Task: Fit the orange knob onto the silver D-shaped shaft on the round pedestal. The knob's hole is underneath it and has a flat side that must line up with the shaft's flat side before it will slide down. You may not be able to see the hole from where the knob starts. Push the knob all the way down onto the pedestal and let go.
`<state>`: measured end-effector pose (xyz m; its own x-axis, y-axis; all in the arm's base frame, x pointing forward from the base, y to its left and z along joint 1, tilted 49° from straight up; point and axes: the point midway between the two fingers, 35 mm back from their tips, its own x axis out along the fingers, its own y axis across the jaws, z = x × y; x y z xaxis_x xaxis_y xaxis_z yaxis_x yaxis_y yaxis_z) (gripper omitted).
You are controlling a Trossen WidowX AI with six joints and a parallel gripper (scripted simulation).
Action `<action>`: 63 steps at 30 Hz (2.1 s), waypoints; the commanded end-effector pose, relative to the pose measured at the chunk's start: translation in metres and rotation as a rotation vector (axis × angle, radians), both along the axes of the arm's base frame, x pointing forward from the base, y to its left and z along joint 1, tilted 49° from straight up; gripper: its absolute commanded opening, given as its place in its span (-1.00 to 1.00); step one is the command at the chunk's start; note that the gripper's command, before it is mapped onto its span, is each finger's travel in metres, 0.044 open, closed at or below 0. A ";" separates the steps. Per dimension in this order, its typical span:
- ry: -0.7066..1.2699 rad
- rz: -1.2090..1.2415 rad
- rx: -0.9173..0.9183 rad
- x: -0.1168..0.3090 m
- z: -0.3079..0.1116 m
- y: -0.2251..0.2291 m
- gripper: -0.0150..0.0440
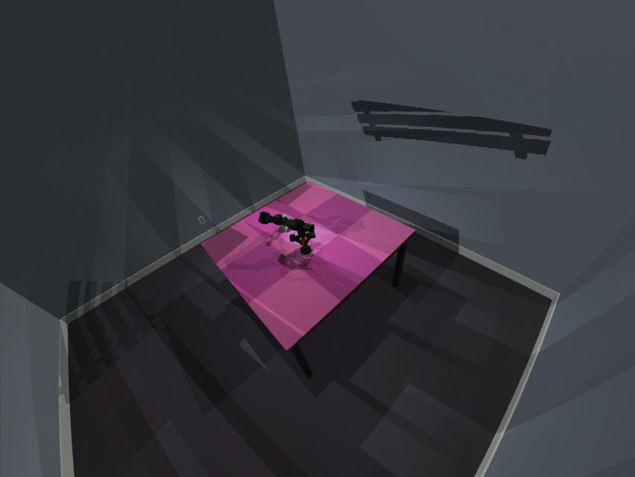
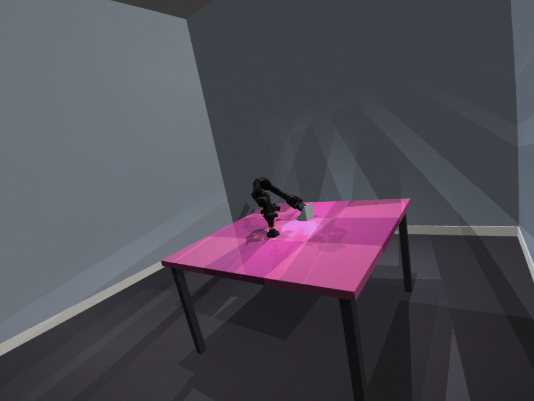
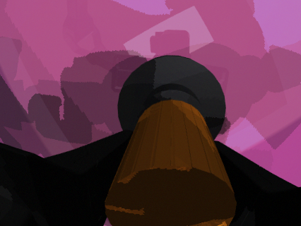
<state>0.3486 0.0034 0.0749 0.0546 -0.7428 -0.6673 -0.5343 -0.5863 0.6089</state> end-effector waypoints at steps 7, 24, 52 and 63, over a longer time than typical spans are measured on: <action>0.004 0.003 -0.004 0.000 0.003 0.002 -0.49; 0.160 0.143 -0.015 0.004 0.000 0.001 -0.49; 0.308 0.275 -0.026 0.000 0.004 0.003 -0.49; 0.315 0.282 -0.026 0.002 0.000 0.001 -0.49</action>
